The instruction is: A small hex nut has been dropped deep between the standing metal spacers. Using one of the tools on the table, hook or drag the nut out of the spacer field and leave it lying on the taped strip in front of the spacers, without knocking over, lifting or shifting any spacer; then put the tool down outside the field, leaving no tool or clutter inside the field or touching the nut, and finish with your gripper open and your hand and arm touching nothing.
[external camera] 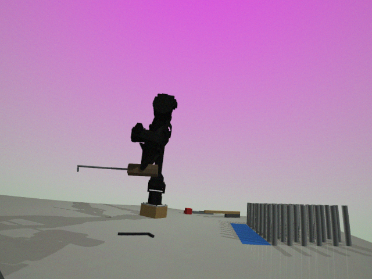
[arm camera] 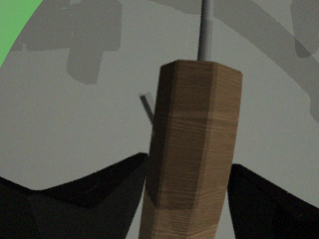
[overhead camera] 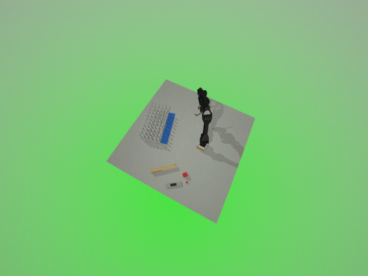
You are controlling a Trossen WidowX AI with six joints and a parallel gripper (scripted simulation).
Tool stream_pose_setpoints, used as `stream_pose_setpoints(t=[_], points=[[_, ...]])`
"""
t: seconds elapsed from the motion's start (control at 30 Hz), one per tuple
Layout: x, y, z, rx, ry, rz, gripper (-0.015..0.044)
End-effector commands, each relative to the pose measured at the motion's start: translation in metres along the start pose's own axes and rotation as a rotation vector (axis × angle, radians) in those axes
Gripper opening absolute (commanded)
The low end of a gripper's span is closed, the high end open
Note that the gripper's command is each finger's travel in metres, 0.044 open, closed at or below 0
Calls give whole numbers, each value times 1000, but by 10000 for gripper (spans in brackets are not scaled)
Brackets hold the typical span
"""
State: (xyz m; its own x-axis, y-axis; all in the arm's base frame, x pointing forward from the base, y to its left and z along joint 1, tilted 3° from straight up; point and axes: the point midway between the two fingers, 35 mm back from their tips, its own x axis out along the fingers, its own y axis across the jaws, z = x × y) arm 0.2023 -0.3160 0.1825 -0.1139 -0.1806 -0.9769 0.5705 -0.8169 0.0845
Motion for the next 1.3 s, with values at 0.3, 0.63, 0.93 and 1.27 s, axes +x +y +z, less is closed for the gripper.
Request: stream_pose_setpoints(t=[0.3,0.63,0.93,1.27], points=[[-13,-18,-43,-458,94,44,0],[-19,-35,-72,-790,156,87,0],[-25,-52,-96,-1092,210,137,0],[-31,-74,-122,-1425,263,209,0]])
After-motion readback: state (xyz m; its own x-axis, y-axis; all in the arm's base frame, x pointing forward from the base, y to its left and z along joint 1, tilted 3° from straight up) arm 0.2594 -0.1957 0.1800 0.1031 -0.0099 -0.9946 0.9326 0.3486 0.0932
